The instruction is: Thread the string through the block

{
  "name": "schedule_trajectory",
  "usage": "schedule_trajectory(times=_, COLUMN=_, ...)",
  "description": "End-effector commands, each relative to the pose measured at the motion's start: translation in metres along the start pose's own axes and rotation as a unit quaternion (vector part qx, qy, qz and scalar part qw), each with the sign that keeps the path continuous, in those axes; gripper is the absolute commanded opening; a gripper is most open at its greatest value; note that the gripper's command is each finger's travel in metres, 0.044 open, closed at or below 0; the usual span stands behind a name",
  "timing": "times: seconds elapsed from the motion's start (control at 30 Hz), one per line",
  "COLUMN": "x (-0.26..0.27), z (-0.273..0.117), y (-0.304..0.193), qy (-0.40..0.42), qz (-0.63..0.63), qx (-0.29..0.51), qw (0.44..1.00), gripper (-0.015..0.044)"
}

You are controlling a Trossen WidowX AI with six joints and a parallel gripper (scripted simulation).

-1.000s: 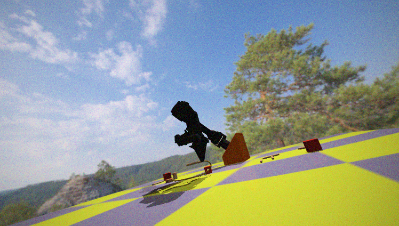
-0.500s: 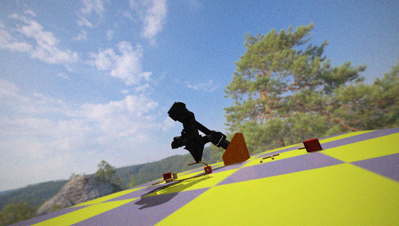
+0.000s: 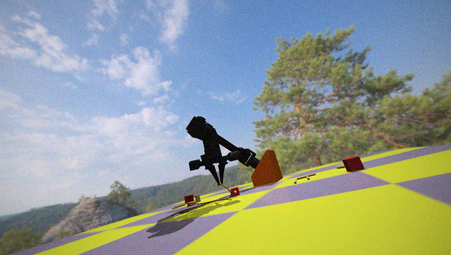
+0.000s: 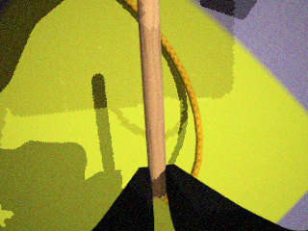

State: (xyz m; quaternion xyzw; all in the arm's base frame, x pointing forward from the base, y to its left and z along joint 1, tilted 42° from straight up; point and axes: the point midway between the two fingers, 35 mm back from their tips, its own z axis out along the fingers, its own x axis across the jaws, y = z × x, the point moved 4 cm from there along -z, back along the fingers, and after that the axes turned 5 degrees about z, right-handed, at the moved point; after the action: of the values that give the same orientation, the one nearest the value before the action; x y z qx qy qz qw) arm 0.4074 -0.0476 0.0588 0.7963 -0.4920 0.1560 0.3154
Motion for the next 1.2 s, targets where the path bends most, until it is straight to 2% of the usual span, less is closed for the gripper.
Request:
schedule_trajectory(times=0.0, x=0.006, z=-0.002, y=0.000, qy=0.003, qz=0.067, qx=0.002, qw=0.998, gripper=0.0000)
schedule_trajectory(times=0.2, x=0.011, z=-0.002, y=0.001, qy=0.004, qz=0.150, qx=0.002, qw=0.989, gripper=0.0000)
schedule_trajectory(times=1.17, x=0.020, z=-0.004, y=-0.029, qy=0.003, qz=0.149, qx=0.004, qw=0.989, gripper=0.0000)
